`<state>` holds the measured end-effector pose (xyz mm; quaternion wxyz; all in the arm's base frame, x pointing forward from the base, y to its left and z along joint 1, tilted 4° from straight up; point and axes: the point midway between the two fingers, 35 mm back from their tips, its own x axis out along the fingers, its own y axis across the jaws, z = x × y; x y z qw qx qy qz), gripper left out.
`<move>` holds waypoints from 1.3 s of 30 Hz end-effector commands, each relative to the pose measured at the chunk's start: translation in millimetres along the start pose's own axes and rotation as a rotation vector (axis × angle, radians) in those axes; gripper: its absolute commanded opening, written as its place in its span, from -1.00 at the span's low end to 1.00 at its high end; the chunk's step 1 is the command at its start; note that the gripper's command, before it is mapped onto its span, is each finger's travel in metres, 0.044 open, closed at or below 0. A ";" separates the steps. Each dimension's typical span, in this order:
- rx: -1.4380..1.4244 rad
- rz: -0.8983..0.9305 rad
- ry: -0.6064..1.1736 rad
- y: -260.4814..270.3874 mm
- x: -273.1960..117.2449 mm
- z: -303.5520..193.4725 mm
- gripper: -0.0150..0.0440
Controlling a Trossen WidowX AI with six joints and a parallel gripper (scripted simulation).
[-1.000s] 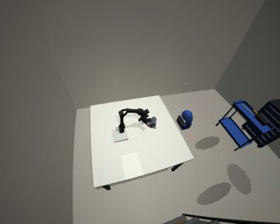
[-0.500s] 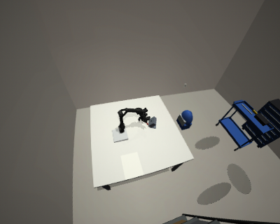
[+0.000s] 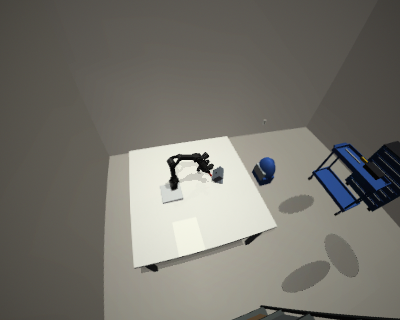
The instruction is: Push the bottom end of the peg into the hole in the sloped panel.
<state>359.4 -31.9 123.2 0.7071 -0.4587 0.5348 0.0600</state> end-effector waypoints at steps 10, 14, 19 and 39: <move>-0.046 -0.069 -0.036 5.1 -11.7 11.5 -0.49; -0.059 -0.088 -0.048 7.3 -14.8 15.5 -0.49; -0.075 -0.112 -0.062 10.1 -18.8 20.3 -0.49; -0.124 -0.191 -0.114 20.0 -31.8 36.3 -0.49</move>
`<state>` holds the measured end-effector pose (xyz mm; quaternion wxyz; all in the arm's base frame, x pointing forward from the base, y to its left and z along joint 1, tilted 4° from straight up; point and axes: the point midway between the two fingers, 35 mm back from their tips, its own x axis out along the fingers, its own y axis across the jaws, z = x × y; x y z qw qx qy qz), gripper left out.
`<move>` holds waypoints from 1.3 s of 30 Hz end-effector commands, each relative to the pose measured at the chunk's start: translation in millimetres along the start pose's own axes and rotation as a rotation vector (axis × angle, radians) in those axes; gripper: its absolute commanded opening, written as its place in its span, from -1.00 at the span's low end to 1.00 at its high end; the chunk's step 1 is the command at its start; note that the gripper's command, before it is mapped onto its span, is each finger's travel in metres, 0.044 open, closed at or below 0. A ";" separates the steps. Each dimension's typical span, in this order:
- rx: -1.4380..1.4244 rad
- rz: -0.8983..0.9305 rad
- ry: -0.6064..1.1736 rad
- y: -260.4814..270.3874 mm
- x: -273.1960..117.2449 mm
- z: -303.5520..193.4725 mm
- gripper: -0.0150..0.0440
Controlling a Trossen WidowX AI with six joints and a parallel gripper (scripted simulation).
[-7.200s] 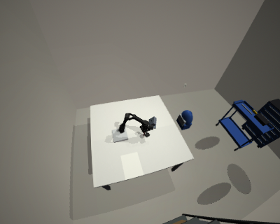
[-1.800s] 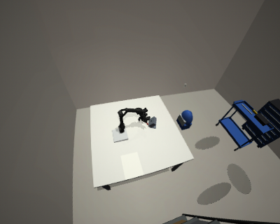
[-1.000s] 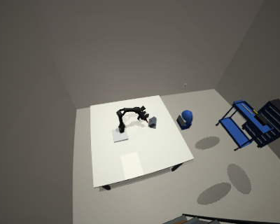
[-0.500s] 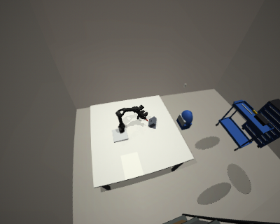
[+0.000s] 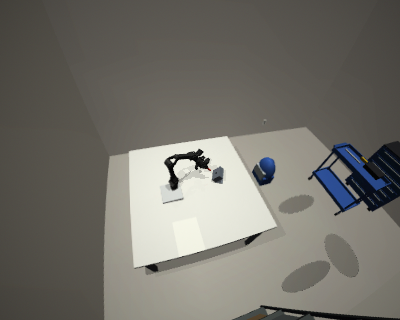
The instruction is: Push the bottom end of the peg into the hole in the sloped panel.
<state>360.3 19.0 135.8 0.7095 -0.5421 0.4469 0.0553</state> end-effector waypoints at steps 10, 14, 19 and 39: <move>-0.012 -0.031 -0.013 -2.0 13.7 4.5 -0.49; -0.016 -0.038 -0.018 -2.1 19.9 6.4 -0.49; -0.021 -0.047 -0.023 -2.1 27.6 8.4 -0.49; -0.031 -0.067 -0.033 -0.9 43.8 11.5 -0.49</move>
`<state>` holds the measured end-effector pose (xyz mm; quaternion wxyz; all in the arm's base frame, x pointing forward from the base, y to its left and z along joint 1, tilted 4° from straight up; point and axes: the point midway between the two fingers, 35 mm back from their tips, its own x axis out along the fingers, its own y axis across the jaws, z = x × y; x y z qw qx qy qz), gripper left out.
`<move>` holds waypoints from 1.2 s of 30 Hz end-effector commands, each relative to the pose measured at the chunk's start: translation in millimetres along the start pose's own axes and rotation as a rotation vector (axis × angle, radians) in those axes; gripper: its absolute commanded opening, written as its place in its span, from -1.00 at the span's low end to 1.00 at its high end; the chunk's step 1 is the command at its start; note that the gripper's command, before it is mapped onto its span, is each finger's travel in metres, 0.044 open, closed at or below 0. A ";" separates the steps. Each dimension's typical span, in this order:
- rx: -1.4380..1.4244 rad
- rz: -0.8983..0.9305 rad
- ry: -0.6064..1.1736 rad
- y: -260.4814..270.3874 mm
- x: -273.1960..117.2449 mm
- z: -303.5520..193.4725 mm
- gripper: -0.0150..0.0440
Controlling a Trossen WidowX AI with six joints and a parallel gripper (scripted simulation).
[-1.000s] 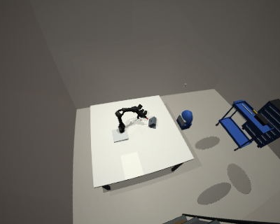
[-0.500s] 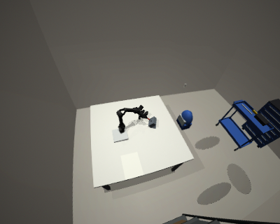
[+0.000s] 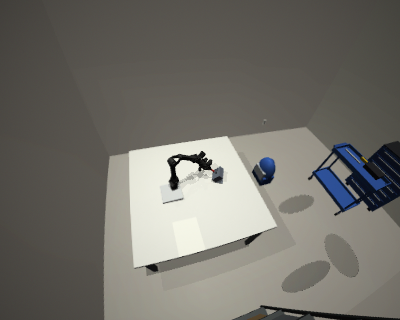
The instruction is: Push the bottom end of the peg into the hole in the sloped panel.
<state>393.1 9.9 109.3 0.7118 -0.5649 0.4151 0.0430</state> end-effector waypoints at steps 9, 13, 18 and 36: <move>-0.009 0.004 -0.003 1.1 11.7 0.2 -0.49; -0.009 0.004 -0.003 1.2 16.8 0.0 -0.49; -0.009 0.004 -0.003 2.0 23.6 0.2 -0.49; -0.003 0.000 0.000 1.2 20.9 -1.0 -0.49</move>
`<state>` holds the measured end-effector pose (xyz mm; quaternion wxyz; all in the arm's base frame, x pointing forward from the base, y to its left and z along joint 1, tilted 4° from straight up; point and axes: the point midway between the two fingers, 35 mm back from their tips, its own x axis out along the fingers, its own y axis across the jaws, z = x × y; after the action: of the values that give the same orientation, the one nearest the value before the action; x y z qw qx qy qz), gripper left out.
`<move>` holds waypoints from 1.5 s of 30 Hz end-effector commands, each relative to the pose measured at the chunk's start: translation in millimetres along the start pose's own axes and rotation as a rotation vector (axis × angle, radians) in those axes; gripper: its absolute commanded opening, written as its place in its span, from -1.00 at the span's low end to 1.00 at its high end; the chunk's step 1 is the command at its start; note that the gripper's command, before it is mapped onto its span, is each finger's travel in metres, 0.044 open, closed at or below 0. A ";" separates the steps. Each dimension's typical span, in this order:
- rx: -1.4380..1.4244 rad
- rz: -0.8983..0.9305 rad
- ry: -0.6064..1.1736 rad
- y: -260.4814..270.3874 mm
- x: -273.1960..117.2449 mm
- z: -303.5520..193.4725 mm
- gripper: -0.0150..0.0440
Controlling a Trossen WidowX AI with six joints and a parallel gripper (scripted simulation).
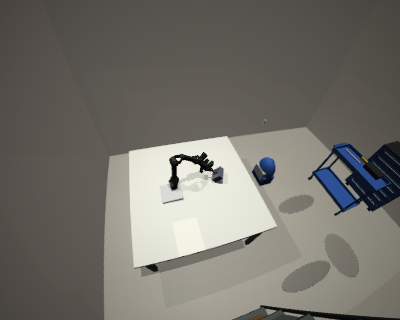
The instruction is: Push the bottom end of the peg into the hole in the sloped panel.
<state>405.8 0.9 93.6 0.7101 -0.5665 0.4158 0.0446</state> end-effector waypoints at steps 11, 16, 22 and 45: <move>0.003 -0.002 -0.001 -0.7 2.9 1.4 -0.49; 0.003 -0.003 -0.001 -0.5 5.1 2.0 -0.49; 0.003 -0.003 -0.001 -0.2 7.9 2.5 -0.49; 0.003 -0.003 -0.001 -0.7 18.6 3.3 -0.49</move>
<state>417.2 -4.4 84.3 0.7118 -0.5649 0.4155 0.0397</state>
